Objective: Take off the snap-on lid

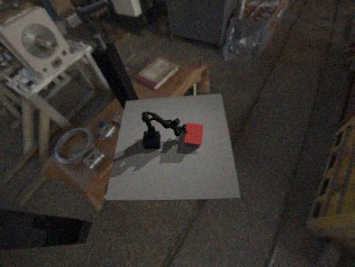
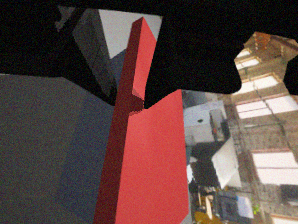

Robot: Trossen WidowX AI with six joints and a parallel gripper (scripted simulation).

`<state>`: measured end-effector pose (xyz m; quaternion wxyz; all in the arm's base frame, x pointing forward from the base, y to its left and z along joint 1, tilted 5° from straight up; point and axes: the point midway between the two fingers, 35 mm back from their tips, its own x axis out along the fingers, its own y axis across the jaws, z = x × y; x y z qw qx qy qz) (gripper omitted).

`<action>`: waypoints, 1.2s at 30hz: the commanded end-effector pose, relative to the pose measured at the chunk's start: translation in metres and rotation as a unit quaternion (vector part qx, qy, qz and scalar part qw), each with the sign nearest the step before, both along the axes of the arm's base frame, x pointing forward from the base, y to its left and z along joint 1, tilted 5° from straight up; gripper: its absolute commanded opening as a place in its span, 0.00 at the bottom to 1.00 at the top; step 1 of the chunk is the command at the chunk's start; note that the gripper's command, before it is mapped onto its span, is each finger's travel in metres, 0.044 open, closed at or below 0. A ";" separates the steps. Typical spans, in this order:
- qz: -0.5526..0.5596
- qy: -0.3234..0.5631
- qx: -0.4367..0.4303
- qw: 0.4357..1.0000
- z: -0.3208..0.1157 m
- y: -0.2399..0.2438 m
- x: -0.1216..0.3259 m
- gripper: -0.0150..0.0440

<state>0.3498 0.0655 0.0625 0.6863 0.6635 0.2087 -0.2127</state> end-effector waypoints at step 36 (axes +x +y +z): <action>0.003 -0.002 -0.001 1.000 0.014 0.000 0.001 0.25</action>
